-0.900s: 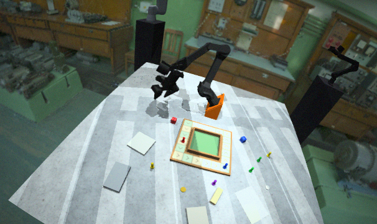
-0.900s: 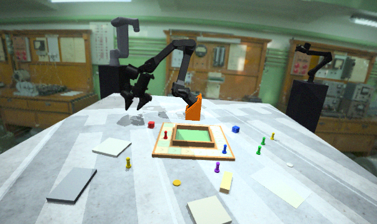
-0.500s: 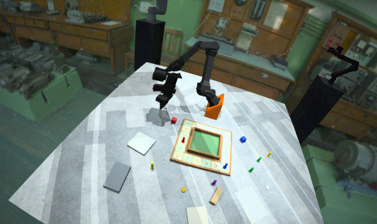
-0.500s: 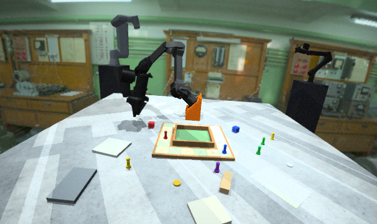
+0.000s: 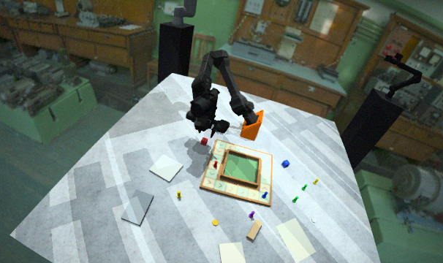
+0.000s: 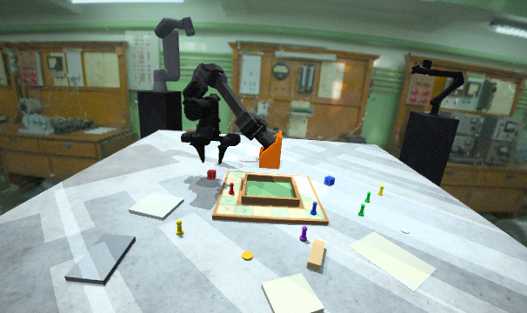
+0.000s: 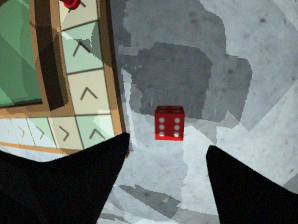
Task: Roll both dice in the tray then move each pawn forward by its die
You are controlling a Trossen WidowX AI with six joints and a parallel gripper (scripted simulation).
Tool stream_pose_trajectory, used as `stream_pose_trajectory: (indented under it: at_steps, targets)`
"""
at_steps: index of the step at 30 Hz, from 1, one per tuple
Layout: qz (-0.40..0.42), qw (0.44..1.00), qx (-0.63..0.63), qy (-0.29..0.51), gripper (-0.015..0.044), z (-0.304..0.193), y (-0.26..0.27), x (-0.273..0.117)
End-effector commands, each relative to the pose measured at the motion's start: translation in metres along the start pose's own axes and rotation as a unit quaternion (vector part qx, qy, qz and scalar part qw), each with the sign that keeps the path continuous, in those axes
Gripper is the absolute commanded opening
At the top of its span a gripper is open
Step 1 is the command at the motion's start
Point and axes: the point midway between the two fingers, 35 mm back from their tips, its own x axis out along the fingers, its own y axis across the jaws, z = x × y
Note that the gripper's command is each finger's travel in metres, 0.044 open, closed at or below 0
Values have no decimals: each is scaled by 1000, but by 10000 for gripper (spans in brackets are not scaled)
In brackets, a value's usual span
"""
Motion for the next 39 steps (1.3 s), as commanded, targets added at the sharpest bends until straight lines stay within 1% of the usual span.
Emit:
stream_pose_trajectory:
  at_steps: [1,8,12,36,39]
  targets:
    - [-22,997,-76,9,275,2,3,-4]
    - [-22,997,-76,9,275,2,3,-3]
    - [-23,997,-76,9,275,2,2,10]
    - [-24,997,-76,8,275,2,0,43]
    - [-24,997,-76,8,196,2,0,43]
